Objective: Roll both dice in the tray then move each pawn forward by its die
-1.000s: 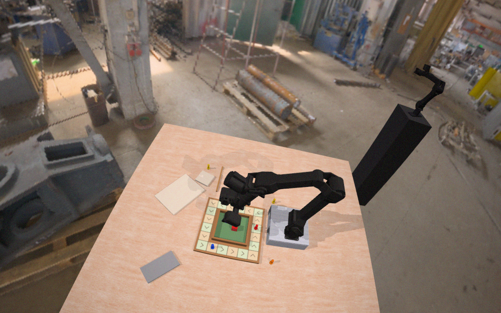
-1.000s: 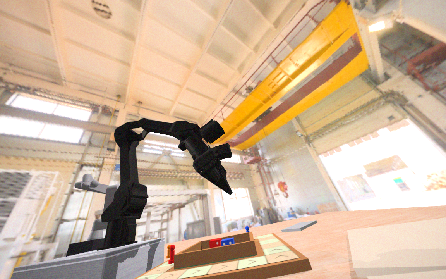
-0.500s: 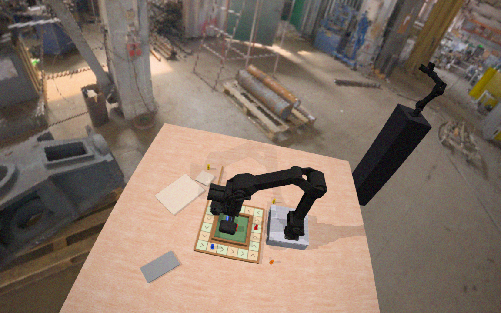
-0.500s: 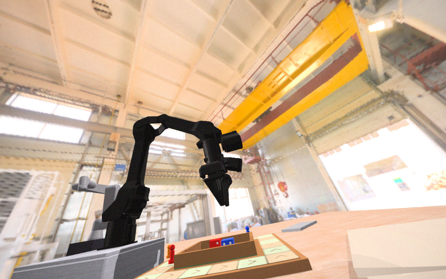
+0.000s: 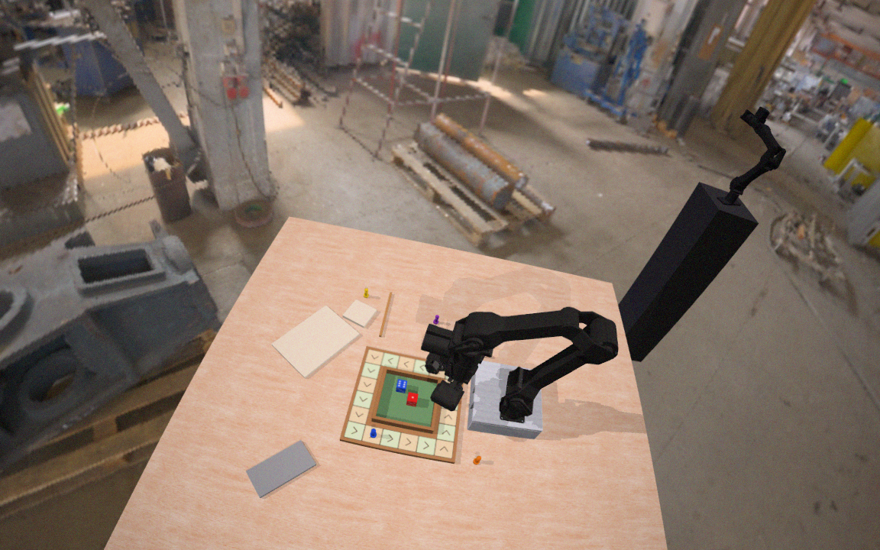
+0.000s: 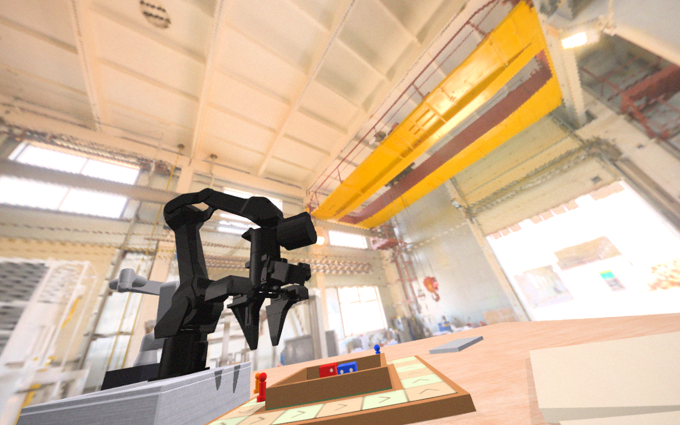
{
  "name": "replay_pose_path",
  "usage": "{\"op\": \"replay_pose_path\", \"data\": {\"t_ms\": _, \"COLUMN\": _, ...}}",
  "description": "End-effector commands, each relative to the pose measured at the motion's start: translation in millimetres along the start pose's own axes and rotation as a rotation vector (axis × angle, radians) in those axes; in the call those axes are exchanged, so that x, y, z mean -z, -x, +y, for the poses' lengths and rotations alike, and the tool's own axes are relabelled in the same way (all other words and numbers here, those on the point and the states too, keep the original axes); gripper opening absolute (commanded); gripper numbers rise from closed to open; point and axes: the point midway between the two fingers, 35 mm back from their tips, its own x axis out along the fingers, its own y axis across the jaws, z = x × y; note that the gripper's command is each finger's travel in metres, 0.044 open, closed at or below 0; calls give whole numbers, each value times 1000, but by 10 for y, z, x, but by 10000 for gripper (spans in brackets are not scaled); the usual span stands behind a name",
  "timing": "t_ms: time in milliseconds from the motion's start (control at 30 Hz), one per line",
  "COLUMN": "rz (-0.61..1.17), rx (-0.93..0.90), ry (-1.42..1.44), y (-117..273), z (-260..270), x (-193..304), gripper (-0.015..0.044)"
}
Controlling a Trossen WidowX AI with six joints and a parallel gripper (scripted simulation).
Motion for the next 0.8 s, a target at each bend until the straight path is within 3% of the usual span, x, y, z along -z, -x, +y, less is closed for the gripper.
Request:
{"op": "replay_pose_path", "data": {"t_ms": 0, "rz": -1, "rx": 4, "ry": -19, "y": -18, "z": -34, "x": 22, "gripper": 200}}
{"op": "replay_pose_path", "data": {"t_ms": 767, "rz": -1, "rx": 4, "ry": -19, "y": -420, "z": -34, "x": 8, "gripper": 200}}
